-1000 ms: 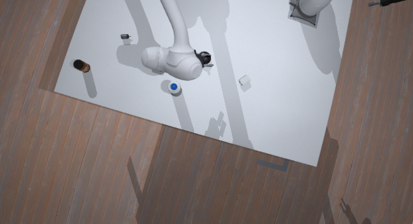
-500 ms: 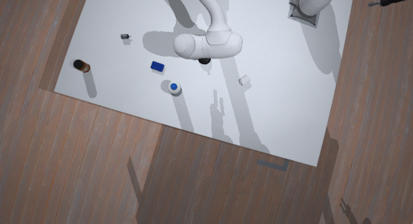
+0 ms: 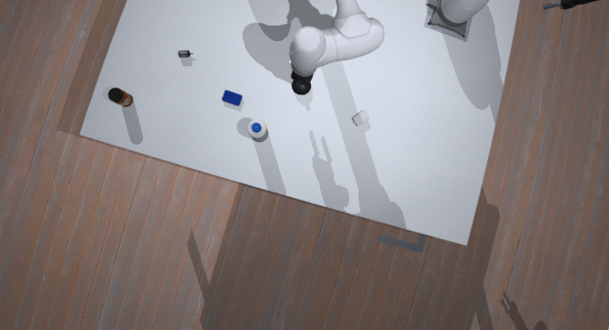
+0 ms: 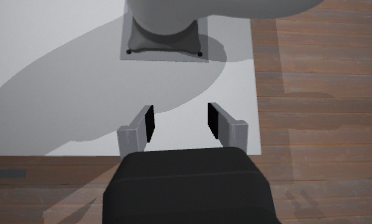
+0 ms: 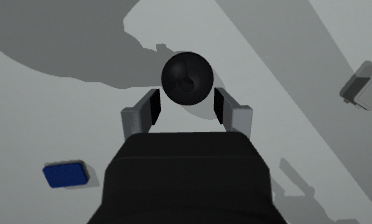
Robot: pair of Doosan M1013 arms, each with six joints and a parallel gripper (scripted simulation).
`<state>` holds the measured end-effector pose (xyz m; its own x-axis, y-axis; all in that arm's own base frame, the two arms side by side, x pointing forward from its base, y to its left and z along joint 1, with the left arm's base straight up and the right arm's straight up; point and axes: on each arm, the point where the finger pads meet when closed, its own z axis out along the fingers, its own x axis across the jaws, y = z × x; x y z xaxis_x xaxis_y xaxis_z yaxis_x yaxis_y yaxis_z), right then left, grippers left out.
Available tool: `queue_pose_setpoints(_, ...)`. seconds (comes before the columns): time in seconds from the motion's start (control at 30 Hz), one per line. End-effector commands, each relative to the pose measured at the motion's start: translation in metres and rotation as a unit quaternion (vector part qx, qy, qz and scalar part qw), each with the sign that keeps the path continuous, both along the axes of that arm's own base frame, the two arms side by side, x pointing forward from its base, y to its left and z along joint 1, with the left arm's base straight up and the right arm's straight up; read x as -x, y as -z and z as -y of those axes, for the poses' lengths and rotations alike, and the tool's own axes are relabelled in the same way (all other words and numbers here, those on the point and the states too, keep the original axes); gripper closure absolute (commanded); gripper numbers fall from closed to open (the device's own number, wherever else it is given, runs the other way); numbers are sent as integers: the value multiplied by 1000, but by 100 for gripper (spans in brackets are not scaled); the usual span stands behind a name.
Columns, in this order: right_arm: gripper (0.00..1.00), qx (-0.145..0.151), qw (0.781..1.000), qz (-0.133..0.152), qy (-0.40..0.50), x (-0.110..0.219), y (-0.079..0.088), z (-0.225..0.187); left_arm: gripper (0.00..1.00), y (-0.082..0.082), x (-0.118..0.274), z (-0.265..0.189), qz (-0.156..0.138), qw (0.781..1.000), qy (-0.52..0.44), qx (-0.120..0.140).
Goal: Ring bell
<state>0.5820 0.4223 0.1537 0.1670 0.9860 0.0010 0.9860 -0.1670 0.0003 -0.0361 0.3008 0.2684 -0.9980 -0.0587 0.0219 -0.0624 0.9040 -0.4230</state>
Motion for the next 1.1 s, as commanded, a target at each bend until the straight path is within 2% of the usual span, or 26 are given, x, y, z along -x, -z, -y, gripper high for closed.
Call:
queue_pose_setpoints(0.0, 0, -1, 1000, 1, 0, 0, -1, 0, 0, -1, 0, 0, 0, 1000, 0, -1)
queue_pose_setpoints(0.03, 83, -1, 1000, 1, 0, 0, -1, 0, 0, -1, 0, 0, 0, 1000, 0, -1)
queue_pose_setpoints(1.07, 83, -1, 1000, 1, 0, 0, -1, 0, 0, -1, 0, 0, 0, 1000, 0, -1)
